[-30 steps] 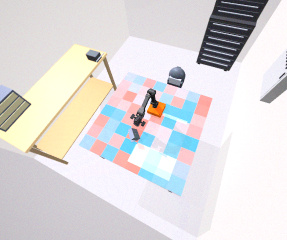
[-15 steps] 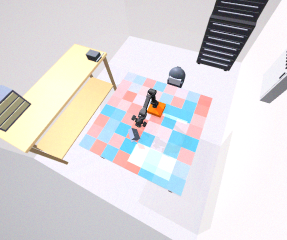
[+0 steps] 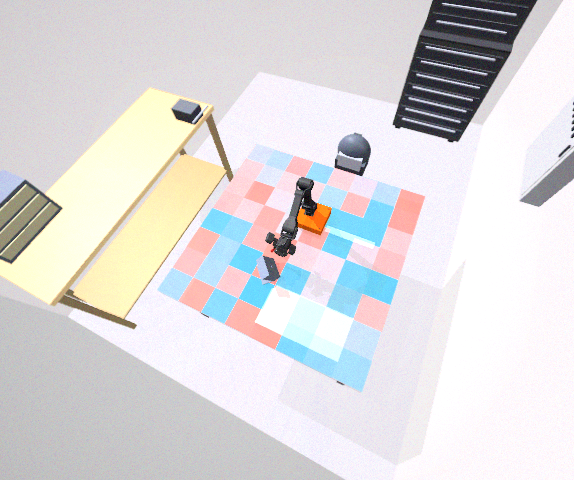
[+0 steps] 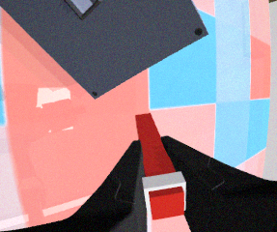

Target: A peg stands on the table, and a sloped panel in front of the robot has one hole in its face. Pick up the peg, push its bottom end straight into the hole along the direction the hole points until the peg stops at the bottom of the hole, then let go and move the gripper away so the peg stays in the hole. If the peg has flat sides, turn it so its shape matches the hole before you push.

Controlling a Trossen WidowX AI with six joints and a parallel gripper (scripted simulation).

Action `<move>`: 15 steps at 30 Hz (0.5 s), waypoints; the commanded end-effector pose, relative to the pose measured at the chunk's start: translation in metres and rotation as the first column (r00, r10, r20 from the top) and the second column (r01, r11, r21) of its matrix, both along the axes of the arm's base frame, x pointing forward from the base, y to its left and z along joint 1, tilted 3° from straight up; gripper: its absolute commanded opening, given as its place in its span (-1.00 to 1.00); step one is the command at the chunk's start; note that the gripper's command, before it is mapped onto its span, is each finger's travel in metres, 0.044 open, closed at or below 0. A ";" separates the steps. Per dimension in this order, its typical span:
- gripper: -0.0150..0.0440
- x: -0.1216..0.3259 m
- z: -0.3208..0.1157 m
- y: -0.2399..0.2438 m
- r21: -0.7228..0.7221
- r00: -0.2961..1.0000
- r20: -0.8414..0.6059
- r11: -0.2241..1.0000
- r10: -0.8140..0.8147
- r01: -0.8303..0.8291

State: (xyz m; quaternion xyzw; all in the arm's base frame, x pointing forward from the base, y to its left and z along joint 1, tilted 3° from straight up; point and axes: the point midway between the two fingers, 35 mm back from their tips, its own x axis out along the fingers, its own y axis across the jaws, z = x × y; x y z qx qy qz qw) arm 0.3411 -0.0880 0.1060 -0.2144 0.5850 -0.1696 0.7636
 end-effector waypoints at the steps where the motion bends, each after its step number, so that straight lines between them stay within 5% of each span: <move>1: -0.49 -0.001 -0.002 0.005 -0.030 0.999 -0.012 0.999 0.033 -0.033; 15: -0.49 0.005 0.000 0.020 -0.109 0.993 -0.015 0.987 0.120 -0.121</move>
